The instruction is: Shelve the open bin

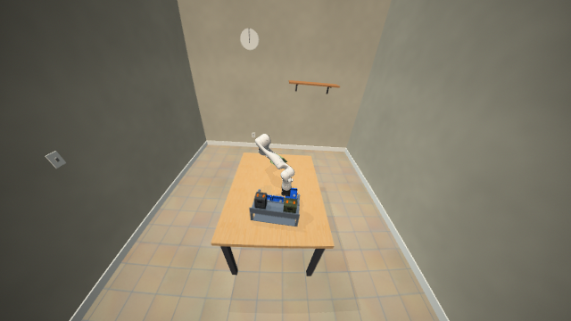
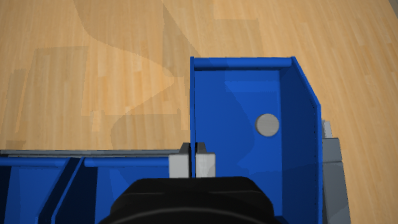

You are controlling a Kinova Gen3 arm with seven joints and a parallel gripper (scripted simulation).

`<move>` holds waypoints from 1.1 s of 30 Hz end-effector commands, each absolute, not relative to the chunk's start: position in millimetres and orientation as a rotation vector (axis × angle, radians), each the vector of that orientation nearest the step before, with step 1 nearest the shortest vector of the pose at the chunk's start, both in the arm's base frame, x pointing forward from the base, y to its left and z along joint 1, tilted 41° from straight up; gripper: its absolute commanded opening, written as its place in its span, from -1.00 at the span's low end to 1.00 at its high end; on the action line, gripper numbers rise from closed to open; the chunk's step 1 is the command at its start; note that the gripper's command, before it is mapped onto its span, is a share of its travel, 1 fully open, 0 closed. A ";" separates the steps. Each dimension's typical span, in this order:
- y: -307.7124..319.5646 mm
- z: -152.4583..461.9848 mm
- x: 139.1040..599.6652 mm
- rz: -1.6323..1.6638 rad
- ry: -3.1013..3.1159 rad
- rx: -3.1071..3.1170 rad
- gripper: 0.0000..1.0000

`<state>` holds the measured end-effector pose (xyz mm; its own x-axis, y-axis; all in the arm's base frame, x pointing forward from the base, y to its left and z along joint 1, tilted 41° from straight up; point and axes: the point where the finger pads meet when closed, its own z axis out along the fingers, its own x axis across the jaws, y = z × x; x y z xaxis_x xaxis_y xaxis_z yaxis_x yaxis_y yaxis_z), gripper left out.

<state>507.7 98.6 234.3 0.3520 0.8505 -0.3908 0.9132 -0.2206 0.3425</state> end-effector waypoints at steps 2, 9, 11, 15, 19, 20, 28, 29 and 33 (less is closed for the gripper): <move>99.8 235.3 508.1 -0.157 1.532 2.105 -1.00; 99.2 236.4 510.8 -0.150 1.530 2.099 -1.00; 99.0 236.8 511.8 -0.148 1.530 2.096 -1.00; 98.5 237.6 513.9 -0.143 1.528 2.091 -1.00; 98.3 238.1 515.0 -0.140 1.527 2.088 -1.00; 98.1 238.3 515.6 -0.138 1.527 2.087 -1.00; 97.2 240.0 519.7 -0.128 1.524 2.077 -1.00; 97.1 240.2 520.1 -0.127 1.524 2.076 -1.00; 96.8 240.8 521.6 -0.124 1.523 2.072 -1.00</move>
